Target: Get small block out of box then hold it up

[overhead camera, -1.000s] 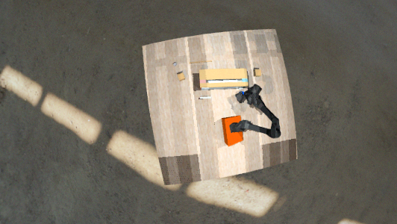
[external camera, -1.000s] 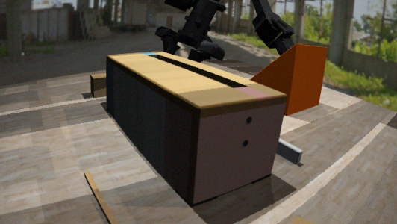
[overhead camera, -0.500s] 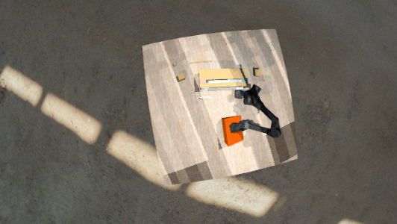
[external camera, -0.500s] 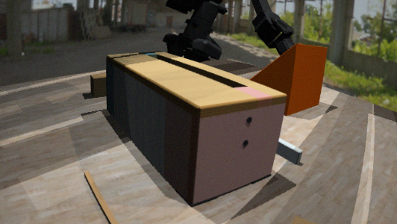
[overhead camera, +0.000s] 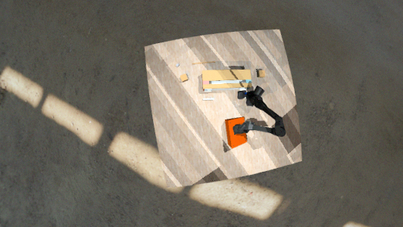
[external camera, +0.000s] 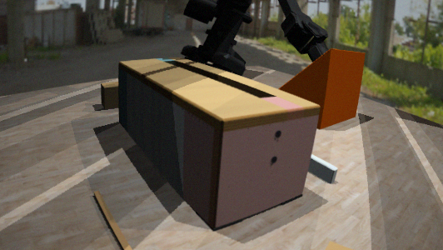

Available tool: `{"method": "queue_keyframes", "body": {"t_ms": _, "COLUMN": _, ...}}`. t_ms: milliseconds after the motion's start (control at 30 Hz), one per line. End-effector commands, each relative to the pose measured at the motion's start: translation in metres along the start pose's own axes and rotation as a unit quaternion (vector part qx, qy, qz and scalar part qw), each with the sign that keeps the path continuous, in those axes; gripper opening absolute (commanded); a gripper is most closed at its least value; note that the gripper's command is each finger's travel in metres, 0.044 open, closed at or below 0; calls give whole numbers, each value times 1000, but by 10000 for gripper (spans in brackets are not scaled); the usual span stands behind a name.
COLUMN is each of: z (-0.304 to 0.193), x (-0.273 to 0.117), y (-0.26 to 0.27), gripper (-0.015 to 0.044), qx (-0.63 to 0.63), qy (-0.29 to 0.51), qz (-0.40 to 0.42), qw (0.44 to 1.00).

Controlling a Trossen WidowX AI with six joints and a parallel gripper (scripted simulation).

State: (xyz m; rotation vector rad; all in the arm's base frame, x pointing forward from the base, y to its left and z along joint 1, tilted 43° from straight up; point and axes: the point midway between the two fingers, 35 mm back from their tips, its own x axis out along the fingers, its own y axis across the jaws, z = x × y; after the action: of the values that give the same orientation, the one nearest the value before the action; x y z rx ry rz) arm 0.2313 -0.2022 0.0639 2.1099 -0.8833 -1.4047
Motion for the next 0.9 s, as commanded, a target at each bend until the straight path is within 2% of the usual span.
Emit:
{"method": "queue_keyframes", "body": {"t_ms": 0, "z": 6, "x": 8, "y": -3, "gripper": 285, "qx": -4, "qy": -4, "qz": -4, "qw": 1000}}
{"method": "queue_keyframes", "body": {"t_ms": 733, "z": 23, "x": 35, "y": -5, "gripper": 285, "qx": -5, "qy": -4, "qz": -2, "qw": 1000}}
{"method": "queue_keyframes", "body": {"t_ms": 867, "z": 23, "x": 35, "y": -5, "gripper": 180, "qx": -5, "qy": -4, "qz": -2, "qw": 1000}}
